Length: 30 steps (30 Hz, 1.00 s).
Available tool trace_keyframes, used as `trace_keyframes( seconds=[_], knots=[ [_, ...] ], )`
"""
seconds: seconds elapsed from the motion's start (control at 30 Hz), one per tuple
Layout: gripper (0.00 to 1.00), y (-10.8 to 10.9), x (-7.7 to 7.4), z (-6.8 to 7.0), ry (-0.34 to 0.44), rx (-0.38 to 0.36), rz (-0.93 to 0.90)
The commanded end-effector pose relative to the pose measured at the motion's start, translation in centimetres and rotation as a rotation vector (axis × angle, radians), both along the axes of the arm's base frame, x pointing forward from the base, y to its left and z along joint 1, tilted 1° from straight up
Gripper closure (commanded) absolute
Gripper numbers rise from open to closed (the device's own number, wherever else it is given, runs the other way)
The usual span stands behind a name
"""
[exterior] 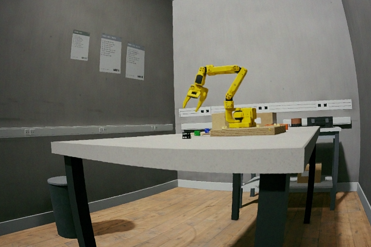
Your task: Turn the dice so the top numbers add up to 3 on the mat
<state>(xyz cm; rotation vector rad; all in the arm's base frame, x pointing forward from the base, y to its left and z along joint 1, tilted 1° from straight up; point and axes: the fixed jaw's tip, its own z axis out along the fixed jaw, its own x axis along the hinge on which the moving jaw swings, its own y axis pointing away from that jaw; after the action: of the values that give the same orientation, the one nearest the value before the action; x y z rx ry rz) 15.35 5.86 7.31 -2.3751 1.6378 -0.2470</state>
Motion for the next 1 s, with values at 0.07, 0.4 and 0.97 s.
trace_keyframes(
  seconds=[0.07,0.4,0.97],
  knots=[
    [0.72,0.3,0.5,2.3,-0.145,0.061,-0.002],
    [0.72,0.4,0.6,3.2,-0.202,0.084,-0.002],
    [0.72,0.5,0.6,3.1,-0.167,0.111,-0.086]
  ],
)
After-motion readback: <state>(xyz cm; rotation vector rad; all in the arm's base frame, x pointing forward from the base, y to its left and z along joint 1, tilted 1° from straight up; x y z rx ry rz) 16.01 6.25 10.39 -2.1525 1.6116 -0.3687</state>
